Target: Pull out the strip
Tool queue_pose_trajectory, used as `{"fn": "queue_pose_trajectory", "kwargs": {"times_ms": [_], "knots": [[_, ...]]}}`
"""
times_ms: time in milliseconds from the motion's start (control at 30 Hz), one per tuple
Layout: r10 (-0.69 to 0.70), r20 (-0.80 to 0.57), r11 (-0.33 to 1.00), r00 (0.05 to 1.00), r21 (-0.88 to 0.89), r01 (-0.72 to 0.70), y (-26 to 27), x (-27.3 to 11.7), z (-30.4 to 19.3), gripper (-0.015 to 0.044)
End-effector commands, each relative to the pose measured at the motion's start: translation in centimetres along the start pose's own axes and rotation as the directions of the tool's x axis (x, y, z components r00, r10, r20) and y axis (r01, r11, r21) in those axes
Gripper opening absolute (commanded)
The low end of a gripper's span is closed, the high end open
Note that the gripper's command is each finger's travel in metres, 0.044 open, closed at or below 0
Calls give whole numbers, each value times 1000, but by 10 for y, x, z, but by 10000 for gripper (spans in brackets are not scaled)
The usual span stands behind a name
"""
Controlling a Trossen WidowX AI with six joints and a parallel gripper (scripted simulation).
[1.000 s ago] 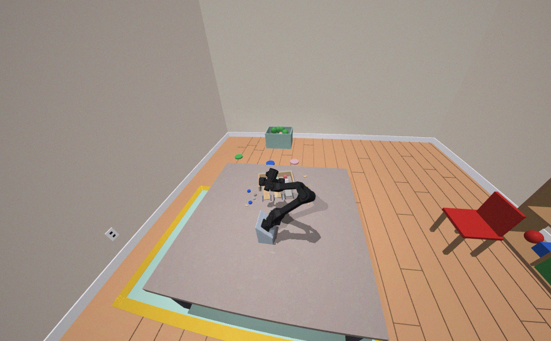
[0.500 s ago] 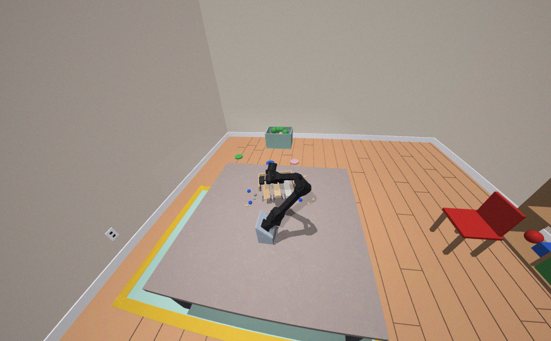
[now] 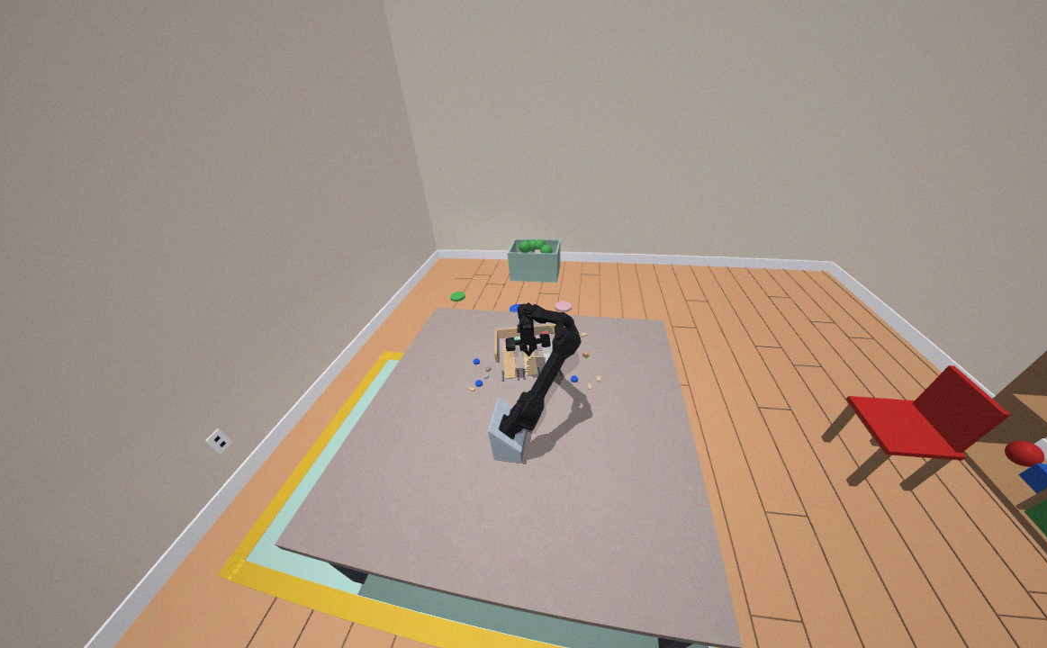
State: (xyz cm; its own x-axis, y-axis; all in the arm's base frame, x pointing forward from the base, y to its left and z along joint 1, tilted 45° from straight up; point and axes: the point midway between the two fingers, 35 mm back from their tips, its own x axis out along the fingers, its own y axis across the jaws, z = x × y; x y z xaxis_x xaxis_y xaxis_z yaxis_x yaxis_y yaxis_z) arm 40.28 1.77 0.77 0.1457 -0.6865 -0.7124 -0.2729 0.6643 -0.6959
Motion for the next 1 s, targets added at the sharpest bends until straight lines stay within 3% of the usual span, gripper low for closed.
{"fn": "queue_pose_trajectory", "kwargs": {"times_ms": [0,967], "knots": [[12,-86,1000,996,-5,-13,-5,10,-3,0],[12,-86,1000,996,-6,-12,-5,52,-6,0]]}}
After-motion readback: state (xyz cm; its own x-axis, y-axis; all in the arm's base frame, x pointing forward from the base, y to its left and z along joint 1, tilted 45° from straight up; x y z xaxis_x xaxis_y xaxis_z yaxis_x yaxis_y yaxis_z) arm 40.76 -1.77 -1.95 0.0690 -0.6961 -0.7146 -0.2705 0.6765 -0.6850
